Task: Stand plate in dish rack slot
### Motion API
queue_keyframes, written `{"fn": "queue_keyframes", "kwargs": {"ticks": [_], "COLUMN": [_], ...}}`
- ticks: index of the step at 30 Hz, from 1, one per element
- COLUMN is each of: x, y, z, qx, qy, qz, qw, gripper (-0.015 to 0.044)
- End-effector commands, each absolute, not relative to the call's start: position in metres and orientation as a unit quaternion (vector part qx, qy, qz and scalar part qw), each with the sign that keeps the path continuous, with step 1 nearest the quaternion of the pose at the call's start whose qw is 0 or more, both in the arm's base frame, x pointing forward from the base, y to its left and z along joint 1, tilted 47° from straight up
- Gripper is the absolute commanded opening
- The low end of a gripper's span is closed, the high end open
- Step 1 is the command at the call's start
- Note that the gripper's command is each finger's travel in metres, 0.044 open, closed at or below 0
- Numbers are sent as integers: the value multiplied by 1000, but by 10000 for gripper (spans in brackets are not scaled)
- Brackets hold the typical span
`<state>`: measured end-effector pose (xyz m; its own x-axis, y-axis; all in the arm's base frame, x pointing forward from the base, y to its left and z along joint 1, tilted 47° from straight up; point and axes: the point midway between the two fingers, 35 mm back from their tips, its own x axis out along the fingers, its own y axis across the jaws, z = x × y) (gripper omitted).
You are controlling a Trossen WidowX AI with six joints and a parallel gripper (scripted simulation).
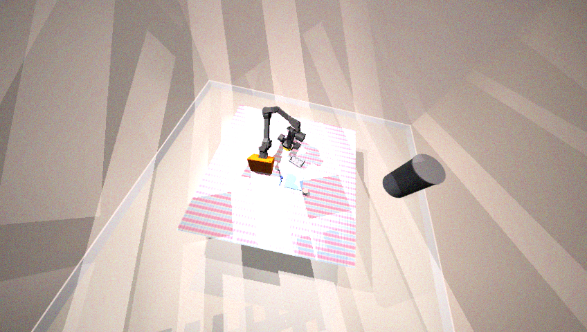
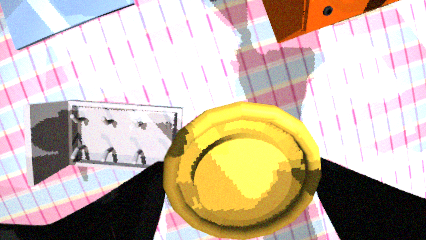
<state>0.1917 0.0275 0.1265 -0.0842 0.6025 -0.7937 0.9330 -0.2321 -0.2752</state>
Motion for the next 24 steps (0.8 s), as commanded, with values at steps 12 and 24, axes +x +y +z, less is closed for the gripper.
{"fn": "queue_keyframes", "kwargs": {"ticks": [12, 24], "x": [181, 182], "y": [32, 32], "z": [86, 62], "qx": [552, 481], "qy": [588, 558], "qz": [-489, -501], "qw": [333, 453], "gripper": [0, 0]}}
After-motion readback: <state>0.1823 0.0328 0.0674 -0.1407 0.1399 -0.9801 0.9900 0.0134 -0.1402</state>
